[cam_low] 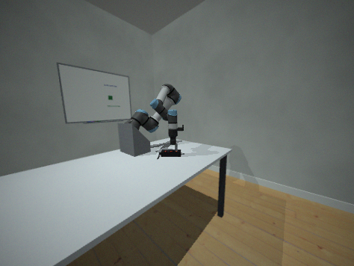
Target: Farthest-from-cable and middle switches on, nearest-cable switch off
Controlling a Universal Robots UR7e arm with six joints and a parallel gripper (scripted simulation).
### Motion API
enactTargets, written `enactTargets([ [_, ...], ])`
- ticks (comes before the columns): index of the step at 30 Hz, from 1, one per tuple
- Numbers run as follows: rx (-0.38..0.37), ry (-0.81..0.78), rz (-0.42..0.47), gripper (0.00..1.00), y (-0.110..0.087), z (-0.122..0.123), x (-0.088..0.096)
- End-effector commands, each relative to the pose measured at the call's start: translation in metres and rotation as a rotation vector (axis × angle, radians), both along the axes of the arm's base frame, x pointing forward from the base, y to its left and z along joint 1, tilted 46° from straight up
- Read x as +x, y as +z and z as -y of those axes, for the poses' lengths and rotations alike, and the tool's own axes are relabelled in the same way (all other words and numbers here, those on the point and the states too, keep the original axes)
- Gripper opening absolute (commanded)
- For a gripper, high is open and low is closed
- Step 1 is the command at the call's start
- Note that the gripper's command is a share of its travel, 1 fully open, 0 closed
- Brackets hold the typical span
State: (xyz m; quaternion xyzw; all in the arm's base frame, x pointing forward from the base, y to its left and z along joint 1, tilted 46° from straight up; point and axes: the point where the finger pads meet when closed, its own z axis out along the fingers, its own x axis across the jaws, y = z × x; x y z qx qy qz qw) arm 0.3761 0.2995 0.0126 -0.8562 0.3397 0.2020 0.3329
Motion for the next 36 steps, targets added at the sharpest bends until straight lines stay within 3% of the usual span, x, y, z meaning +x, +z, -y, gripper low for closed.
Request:
enactTargets([
  [1, 0.002, 0.001, -0.002, 0.00, 0.000, -0.001, -0.001],
  [20, 0.002, 0.001, -0.002, 0.00, 0.026, 0.026, 0.004],
  [36, 0.002, 0.001, -0.002, 0.00, 0.027, 0.027, 0.004],
])
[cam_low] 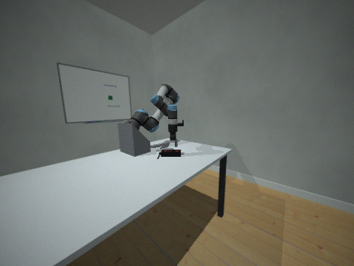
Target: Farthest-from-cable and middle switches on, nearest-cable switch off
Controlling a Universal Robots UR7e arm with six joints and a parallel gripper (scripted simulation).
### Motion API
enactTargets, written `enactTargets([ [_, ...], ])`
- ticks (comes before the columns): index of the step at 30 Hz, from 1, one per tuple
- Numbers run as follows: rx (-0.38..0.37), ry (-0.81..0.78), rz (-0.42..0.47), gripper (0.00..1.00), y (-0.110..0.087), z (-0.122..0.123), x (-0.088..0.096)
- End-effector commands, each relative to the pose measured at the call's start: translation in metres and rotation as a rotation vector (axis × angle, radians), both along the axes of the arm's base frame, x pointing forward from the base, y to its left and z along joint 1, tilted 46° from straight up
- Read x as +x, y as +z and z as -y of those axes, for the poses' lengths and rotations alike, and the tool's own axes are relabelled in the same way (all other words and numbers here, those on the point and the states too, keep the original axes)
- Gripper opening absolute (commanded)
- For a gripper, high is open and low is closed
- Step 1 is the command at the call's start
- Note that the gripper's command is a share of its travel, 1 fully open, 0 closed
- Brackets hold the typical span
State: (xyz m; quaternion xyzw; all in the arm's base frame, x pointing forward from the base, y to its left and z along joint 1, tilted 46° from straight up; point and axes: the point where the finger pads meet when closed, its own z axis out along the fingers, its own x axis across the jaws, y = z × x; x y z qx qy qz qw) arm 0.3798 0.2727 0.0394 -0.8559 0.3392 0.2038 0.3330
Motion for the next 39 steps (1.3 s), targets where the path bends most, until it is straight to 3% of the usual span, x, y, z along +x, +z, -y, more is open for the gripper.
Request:
enactTargets([
  [1, 0.000, 0.000, 0.001, 0.00, 0.000, 0.000, 0.000],
  [7, 0.000, 0.000, 0.001, 0.00, 0.000, 0.000, 0.000],
  [8, 0.000, 0.000, 0.001, 1.00, 0.000, 0.000, 0.000],
  [23, 0.000, 0.000, 0.001, 1.00, 0.020, 0.020, 0.004],
  [39, 0.000, 0.000, 0.001, 1.00, 0.066, 0.067, 0.012],
])
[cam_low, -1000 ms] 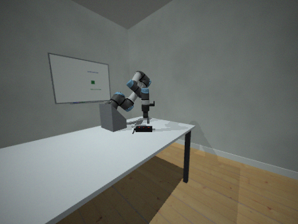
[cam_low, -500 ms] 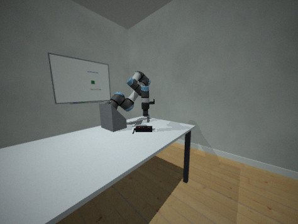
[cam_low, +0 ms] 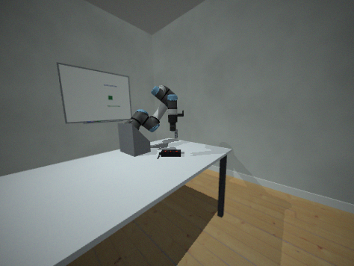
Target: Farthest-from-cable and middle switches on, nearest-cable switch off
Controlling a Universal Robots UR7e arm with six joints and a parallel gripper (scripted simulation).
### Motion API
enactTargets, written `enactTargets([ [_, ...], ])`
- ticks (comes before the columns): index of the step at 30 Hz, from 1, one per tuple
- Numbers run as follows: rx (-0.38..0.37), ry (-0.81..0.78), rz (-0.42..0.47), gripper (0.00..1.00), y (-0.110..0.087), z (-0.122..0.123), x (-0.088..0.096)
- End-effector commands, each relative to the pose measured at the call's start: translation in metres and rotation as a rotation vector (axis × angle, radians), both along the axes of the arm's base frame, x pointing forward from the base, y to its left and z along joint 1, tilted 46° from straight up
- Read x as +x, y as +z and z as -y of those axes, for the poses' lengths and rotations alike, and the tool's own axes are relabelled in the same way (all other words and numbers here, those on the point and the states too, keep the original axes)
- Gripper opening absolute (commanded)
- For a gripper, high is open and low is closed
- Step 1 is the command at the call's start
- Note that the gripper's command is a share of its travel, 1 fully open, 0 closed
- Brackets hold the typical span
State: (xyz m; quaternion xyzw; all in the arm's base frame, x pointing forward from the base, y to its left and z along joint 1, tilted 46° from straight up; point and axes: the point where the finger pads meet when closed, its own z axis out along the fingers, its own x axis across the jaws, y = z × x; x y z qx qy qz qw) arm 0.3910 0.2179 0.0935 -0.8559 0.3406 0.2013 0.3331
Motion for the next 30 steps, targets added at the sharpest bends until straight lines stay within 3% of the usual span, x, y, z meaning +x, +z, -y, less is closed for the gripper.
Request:
enactTargets([
  [1, 0.002, 0.004, -0.003, 1.00, 0.0115, 0.0121, 0.0007],
  [30, 0.002, 0.004, -0.003, 1.00, 0.0156, 0.0163, 0.0014],
])
